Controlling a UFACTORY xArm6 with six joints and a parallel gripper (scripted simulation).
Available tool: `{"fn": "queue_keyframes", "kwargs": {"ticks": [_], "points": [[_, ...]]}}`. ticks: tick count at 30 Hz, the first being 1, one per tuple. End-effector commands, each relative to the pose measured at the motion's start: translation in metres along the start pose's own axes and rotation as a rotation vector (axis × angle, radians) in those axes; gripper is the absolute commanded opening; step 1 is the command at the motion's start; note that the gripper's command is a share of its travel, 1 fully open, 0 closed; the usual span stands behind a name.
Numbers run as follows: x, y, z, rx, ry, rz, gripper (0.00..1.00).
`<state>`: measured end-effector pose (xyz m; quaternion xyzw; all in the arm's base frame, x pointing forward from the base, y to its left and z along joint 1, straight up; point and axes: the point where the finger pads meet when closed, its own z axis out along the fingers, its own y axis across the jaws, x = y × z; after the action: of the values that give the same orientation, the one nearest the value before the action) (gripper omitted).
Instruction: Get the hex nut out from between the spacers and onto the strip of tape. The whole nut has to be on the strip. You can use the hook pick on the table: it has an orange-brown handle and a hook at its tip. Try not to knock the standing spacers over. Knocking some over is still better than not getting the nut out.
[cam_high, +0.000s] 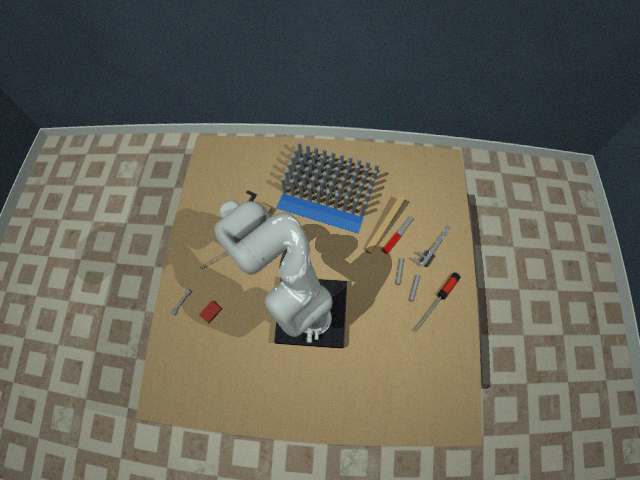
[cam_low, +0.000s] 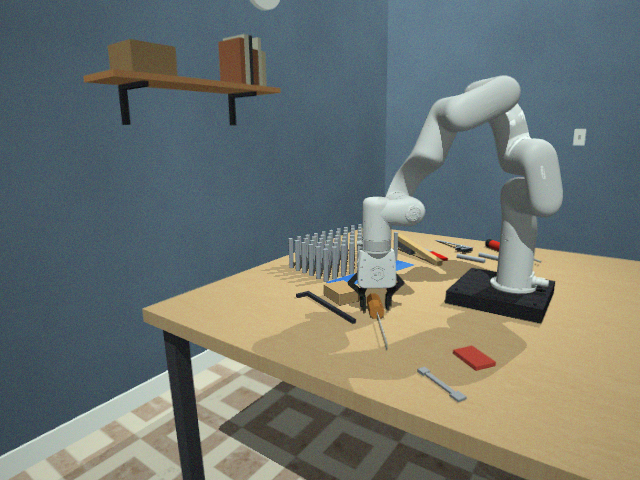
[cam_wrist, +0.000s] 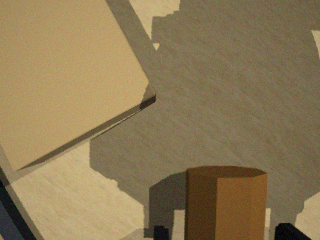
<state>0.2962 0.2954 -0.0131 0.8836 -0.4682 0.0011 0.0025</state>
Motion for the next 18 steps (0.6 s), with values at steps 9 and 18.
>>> {"fn": "queue_keyframes", "kwargs": {"ticks": [9, 18], "points": [[-0.0003, -0.0016, 0.0034, 0.004, -0.001, 0.0, 0.65], [-0.0003, -0.0016, 0.0035, 0.004, -0.001, 0.0, 0.0]]}}
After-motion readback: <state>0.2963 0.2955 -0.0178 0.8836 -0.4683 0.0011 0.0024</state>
